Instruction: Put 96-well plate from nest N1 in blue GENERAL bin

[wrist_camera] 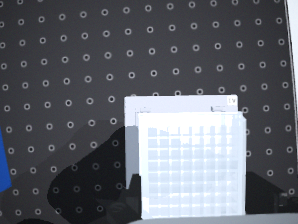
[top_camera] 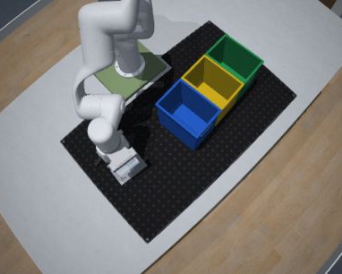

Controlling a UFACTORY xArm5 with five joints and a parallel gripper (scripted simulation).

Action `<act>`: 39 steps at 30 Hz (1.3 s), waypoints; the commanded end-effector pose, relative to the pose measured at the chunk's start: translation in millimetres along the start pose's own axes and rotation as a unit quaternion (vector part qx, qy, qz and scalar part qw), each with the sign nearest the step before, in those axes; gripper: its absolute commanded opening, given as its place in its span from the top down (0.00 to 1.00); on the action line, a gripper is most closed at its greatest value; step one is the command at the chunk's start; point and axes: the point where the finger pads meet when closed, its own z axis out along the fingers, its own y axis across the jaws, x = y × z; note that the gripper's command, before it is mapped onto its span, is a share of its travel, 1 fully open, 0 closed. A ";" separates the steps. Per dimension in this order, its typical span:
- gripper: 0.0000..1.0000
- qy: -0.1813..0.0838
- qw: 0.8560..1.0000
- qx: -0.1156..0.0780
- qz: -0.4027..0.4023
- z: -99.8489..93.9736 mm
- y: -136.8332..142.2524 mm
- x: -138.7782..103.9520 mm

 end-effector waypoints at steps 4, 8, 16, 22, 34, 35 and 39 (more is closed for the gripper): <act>1.00 0.001 1.000 -0.001 0.000 -9.6 0.5 0.6; 1.00 0.001 1.000 -0.001 0.000 -16.3 0.5 0.6; 1.00 0.001 1.000 -0.001 0.000 -26.3 0.5 0.6; 1.00 0.001 1.000 -0.001 0.000 -36.4 0.5 0.6; 1.00 0.001 1.000 -0.001 0.000 -53.1 0.5 0.6; 1.00 0.001 1.000 -0.001 0.000 -54.7 0.5 0.6; 1.00 0.001 1.000 -0.001 0.000 -61.4 0.5 0.6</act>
